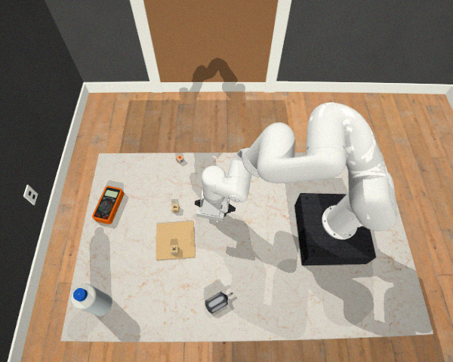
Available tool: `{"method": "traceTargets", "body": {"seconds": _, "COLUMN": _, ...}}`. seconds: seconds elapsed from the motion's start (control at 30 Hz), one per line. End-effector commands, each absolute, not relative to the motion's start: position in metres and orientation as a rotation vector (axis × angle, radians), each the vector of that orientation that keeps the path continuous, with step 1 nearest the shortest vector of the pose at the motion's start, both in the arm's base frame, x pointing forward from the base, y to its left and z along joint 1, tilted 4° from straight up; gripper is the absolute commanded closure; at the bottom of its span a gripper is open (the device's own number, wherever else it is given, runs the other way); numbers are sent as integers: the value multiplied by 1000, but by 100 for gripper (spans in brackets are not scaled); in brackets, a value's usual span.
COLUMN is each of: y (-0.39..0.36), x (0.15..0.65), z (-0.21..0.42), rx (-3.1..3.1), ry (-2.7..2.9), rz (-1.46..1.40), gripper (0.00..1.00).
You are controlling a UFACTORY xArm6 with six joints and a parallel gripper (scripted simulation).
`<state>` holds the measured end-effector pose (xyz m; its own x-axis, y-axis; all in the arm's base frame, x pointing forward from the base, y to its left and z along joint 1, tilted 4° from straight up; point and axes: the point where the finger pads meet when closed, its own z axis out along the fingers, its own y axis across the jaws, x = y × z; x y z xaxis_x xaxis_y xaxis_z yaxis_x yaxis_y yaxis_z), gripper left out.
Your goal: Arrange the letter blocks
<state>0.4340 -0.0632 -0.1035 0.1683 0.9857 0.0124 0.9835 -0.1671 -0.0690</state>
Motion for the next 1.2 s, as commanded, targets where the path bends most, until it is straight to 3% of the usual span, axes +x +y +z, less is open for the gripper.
{"method": "traceTargets", "body": {"seconds": 0.0, "y": -64, "x": 436, "z": -103, "rx": -2357, "ry": -1989, "rz": 49, "gripper": 36}}
{"method": "traceTargets", "body": {"seconds": 1.0, "y": -64, "x": 436, "z": -103, "rx": -2357, "ry": -1989, "rz": 49, "gripper": 36}}
{"method": "traceTargets", "body": {"seconds": 1.03, "y": -64, "x": 436, "z": -103, "rx": -2357, "ry": -1989, "rz": 49, "gripper": 57}}
{"method": "traceTargets", "body": {"seconds": 1.17, "y": -64, "x": 436, "z": -103, "rx": -2357, "ry": -1989, "rz": 49, "gripper": 57}}
